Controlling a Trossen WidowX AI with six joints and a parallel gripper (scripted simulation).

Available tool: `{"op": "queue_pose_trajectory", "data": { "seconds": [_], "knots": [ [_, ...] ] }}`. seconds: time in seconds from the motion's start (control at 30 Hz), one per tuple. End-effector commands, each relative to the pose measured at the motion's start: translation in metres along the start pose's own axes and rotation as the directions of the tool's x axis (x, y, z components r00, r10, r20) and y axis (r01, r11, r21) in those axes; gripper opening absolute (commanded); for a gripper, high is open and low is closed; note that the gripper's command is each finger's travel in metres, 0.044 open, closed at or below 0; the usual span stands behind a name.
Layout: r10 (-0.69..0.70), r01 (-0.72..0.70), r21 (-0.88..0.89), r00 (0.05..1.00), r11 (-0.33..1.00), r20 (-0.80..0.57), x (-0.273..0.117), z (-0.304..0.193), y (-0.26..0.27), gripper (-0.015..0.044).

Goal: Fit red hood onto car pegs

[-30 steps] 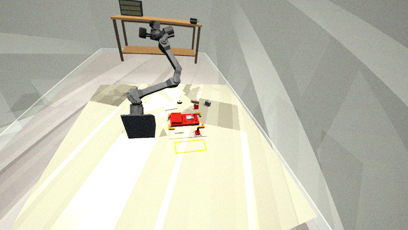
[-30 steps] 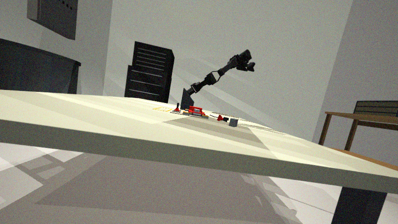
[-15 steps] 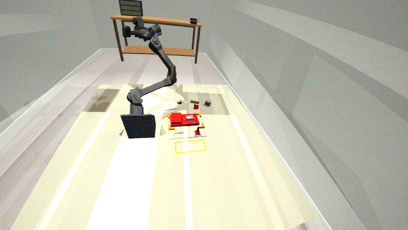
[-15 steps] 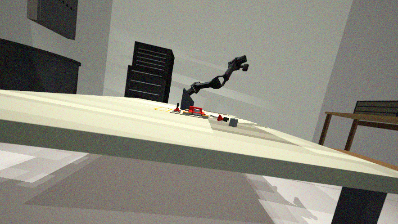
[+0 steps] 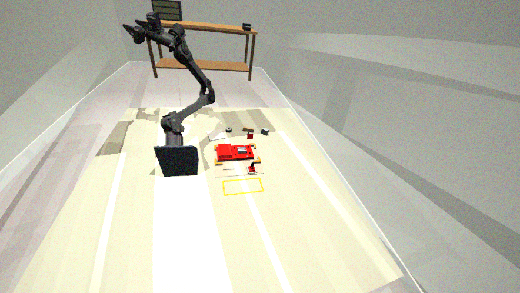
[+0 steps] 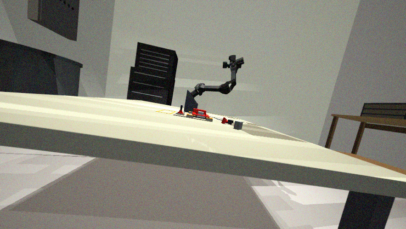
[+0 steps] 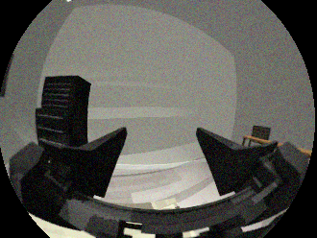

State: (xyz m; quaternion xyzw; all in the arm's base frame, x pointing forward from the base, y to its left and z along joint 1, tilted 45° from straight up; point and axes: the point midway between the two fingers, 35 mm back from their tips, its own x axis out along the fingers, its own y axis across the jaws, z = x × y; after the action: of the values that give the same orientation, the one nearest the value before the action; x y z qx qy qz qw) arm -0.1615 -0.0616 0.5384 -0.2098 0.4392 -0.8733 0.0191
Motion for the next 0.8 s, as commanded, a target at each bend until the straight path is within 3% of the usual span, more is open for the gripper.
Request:
{"op": "queue_pose_trajectory", "data": {
  "seconds": [0.0,0.33,0.43,0.77],
  "knots": [
    [0.146,-0.141,-0.057,0.984,0.988,0.100,0.008,0.022,0.044,0.0440],
    [0.450,-0.398,-0.213,0.829,0.892,0.333,-0.009,0.080,0.137,0.0440],
    [0.480,-0.417,-0.237,0.770,0.877,0.421,-0.025,0.095,0.145,0.0440],
    [0.688,-0.525,-0.455,0.446,0.719,0.572,-0.093,0.144,0.220,0.0440]
  ]
}}
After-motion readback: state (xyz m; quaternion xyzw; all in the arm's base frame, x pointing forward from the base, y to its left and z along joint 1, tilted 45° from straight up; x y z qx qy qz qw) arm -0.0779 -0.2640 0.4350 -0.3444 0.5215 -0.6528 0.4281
